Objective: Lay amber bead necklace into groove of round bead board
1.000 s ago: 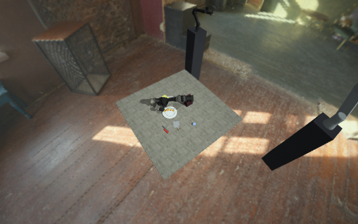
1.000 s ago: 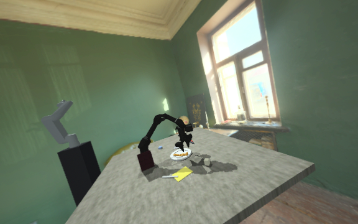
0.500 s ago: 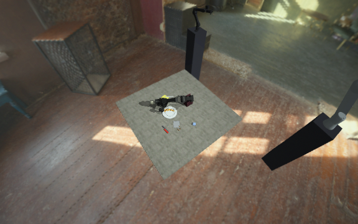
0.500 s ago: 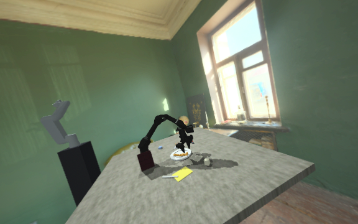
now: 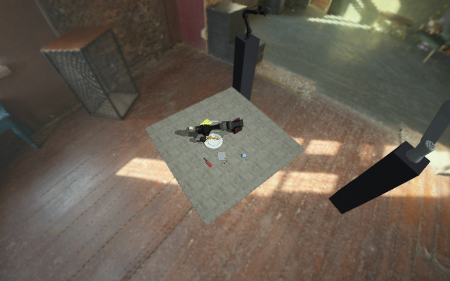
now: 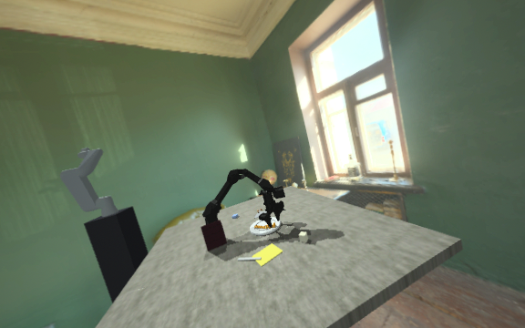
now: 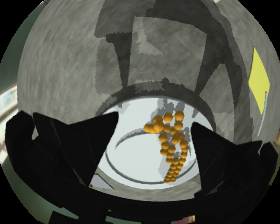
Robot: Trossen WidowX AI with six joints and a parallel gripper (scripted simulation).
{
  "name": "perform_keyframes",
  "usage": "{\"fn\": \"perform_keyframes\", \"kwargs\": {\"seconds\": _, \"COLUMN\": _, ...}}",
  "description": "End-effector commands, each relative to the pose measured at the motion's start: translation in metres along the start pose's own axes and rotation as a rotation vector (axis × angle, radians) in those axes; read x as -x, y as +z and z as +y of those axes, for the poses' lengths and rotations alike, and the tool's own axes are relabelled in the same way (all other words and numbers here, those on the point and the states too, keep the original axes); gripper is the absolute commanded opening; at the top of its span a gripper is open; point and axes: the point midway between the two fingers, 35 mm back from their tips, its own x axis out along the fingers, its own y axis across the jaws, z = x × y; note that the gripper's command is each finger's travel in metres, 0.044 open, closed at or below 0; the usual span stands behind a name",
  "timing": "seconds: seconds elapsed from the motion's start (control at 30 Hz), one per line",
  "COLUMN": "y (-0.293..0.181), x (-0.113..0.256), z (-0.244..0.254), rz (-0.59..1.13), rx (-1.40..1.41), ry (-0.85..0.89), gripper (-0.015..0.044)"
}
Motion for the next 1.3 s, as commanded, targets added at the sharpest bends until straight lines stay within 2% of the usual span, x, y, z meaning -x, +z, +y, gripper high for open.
{"fn": "perform_keyframes", "kwargs": {"seconds": 0.0, "y": -0.0005, "x": -0.0063, "z": -0.0017, "rz": 0.008, "rx": -0.011, "ry": 0.002, "gripper": 0.038}}
{"fn": "perform_keyframes", "kwargs": {"seconds": 0.1, "y": -0.0005, "x": -0.0063, "z": -0.0017, "rz": 0.008, "rx": -0.011, "ry": 0.002, "gripper": 0.038}}
{"fn": "perform_keyframes", "kwargs": {"seconds": 0.53, "y": -0.0005, "x": -0.004, "z": -0.0011, "rz": 0.004, "rx": -0.003, "ry": -0.002, "gripper": 0.0039}}
{"fn": "perform_keyframes", "kwargs": {"seconds": 0.73, "y": -0.0005, "x": -0.004, "z": -0.0011, "rz": 0.004, "rx": -0.003, "ry": -0.002, "gripper": 0.0}}
{"fn": "perform_keyframes", "kwargs": {"seconds": 1.27, "y": -0.0005, "x": -0.004, "z": -0.0011, "rz": 0.004, "rx": -0.003, "ry": -0.002, "gripper": 0.0}}
